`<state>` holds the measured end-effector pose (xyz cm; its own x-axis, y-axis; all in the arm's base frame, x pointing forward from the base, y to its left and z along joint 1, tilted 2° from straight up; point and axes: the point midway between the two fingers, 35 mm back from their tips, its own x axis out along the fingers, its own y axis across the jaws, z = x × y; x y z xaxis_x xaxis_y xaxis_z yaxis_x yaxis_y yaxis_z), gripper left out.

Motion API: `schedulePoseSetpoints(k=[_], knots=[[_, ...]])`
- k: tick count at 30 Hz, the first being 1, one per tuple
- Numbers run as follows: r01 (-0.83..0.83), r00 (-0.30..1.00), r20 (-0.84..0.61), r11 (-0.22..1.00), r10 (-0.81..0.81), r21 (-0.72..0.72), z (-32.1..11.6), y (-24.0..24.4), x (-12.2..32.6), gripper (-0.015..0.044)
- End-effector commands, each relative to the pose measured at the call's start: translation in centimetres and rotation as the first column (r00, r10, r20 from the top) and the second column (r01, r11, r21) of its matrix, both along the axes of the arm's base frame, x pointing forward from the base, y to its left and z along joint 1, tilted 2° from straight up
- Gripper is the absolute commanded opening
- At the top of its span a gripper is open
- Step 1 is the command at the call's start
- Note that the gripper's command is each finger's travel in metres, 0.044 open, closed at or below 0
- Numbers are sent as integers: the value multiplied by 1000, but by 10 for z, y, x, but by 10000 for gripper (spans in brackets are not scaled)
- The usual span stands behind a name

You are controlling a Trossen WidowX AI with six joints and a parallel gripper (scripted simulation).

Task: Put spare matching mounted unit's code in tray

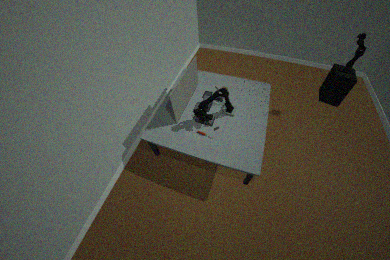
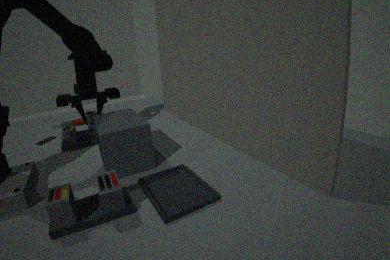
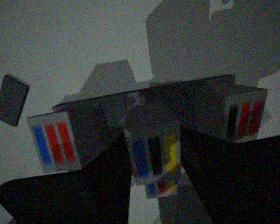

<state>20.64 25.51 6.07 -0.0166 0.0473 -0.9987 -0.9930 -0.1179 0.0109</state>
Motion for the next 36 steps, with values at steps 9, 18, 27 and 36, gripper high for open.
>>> schedulePoseSetpoints(k=[9,18,27,36], knots=[[1,1000,18,1000,-1,16,58,-3,1,0],[4,1000,11,1000,-4,13,60,-2,1,0],[2,1000,15,1000,-3,15,99,-2,3,0],[1,1000,18,1000,-1,16,131,-4,2,0]])
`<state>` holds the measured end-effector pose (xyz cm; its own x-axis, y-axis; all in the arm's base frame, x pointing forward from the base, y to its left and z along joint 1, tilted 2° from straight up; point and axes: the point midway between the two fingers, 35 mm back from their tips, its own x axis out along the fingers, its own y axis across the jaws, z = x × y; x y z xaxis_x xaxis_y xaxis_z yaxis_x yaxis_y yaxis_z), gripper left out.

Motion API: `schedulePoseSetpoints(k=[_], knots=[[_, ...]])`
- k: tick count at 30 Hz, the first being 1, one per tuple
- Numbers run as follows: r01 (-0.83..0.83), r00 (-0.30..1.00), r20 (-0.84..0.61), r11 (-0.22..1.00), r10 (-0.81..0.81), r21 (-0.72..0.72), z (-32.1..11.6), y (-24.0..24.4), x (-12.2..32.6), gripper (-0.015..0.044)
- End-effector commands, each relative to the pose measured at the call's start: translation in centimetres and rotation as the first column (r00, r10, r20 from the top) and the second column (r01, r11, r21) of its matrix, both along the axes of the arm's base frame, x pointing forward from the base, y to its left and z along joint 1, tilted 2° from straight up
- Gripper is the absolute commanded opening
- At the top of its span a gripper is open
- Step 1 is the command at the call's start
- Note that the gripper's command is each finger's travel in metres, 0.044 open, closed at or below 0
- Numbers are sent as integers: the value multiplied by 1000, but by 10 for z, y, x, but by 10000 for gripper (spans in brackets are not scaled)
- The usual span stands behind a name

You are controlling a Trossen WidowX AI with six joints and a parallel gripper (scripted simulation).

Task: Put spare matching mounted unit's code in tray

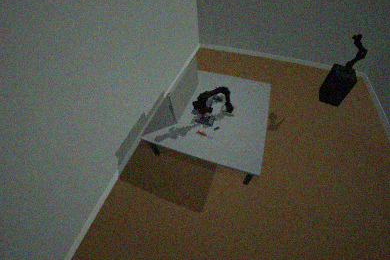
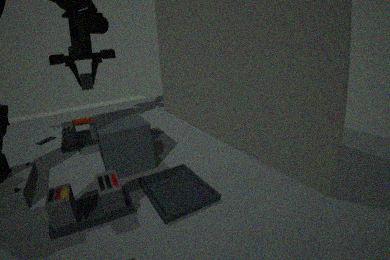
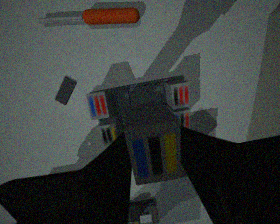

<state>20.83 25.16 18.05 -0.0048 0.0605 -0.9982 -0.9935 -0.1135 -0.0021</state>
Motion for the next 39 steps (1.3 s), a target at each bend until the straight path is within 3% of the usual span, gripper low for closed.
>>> schedulePoseSetpoints(k=[1,16,39], knots=[[-3,1000,6,1000,3,3,11,-1,0,0],[21,1000,18,1000,-21,20,14,-38,49,0],[49,998,39,999,-49,-9,9,-153,126,0]])
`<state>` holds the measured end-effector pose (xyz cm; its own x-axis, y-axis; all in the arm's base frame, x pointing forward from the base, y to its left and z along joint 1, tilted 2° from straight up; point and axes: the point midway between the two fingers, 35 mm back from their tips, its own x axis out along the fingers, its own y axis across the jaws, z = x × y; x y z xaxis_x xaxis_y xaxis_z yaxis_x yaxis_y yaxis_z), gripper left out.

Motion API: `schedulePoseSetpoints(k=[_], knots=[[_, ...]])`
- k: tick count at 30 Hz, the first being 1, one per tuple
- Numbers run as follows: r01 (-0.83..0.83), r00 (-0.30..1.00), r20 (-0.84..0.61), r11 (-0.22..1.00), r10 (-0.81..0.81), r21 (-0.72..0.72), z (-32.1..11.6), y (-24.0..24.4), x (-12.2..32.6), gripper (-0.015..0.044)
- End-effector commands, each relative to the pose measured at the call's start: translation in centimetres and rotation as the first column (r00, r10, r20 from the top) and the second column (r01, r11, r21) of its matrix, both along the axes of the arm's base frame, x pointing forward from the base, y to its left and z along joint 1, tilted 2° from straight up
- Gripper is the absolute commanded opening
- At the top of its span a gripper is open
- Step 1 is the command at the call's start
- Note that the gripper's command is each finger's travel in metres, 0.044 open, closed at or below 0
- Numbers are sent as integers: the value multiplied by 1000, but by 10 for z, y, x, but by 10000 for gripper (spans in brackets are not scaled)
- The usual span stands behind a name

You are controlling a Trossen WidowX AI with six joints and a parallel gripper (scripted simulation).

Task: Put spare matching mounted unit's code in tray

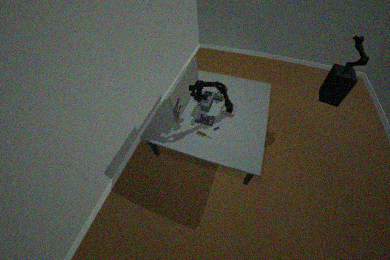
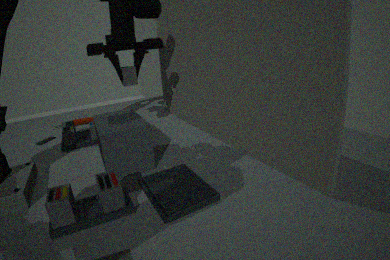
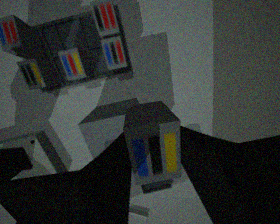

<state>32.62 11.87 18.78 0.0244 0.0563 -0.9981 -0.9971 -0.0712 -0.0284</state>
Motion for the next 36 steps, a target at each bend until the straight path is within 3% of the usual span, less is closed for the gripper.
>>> schedulePoseSetpoints(k=[1,19,36], knots=[[9,1000,13,1000,-9,-8,2,-26,10,0],[-12,1000,7,1000,12,-28,-3,-133,38,0],[-39,999,-5,999,39,-37,-9,-243,33,0]])
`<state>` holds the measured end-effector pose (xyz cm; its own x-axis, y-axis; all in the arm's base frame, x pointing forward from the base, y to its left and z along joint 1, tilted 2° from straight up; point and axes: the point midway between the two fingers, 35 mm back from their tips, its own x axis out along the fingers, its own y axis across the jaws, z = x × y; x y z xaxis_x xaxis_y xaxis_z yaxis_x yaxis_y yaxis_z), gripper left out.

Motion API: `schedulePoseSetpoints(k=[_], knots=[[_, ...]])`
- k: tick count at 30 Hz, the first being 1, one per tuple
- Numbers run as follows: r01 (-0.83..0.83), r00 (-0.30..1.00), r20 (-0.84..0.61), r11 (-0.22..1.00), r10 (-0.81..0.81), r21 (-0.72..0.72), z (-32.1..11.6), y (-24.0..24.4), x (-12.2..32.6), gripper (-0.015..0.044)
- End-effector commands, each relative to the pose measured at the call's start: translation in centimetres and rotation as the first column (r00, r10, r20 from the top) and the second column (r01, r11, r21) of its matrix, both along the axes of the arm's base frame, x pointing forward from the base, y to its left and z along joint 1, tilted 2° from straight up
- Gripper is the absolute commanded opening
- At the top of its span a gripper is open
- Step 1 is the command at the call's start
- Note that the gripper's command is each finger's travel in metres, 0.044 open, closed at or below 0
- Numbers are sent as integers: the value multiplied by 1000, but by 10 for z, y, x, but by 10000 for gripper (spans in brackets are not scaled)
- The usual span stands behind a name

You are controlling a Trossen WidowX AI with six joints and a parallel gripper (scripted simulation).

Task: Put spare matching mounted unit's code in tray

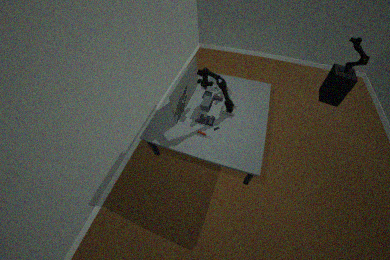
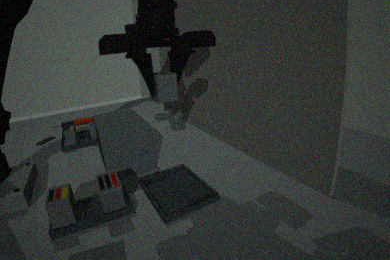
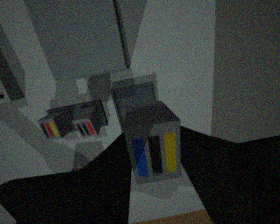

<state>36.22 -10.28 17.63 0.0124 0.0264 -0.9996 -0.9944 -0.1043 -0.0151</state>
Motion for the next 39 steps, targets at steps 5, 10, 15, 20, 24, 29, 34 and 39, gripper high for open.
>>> schedulePoseSetpoints(k=[5,10,15,20,24,29,34,39], knots=[[-12,1000,3,1000,12,-6,1,-40,-7,0],[-12,1000,3,1000,12,-6,0,-39,-7,0],[-12,1000,4,1000,12,-6,-3,-39,-6,0],[-12,1000,4,1000,12,-6,-6,-40,-5,0],[-12,1000,4,1000,12,-6,-9,-40,-4,0],[-12,1000,4,1000,12,-6,-13,-40,-4,0],[-12,1000,4,1000,12,-6,-16,-40,-3,0],[-12,1000,4,1000,12,-6,-20,-40,-2,0]])
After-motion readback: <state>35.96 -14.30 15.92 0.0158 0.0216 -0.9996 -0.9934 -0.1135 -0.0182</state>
